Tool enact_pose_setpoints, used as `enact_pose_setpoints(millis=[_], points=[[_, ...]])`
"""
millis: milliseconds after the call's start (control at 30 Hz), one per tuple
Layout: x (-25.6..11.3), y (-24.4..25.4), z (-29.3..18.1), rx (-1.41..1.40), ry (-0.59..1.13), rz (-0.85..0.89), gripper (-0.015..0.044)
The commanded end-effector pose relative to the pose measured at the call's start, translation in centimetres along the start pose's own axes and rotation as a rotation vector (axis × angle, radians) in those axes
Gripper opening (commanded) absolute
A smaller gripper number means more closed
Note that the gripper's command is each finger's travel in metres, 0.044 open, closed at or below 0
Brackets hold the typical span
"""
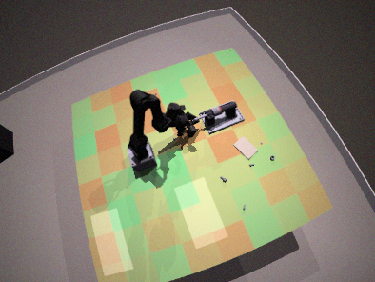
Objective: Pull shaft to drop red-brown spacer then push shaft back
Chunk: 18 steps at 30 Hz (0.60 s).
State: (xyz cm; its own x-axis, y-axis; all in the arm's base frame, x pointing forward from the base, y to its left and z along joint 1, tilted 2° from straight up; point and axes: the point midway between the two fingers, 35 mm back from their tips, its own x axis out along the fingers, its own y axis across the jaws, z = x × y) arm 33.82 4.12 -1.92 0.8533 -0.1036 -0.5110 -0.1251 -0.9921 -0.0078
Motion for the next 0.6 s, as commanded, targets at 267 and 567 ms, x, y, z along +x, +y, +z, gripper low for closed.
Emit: enact_pose_setpoints(millis=[267, 567], points=[[-0.15, 0.03, 0.1, 0.004, -0.001, 0.002, 0.0], [-0.24, 0.03, 0.16, 0.004, -0.001, 0.002, 0.0]])
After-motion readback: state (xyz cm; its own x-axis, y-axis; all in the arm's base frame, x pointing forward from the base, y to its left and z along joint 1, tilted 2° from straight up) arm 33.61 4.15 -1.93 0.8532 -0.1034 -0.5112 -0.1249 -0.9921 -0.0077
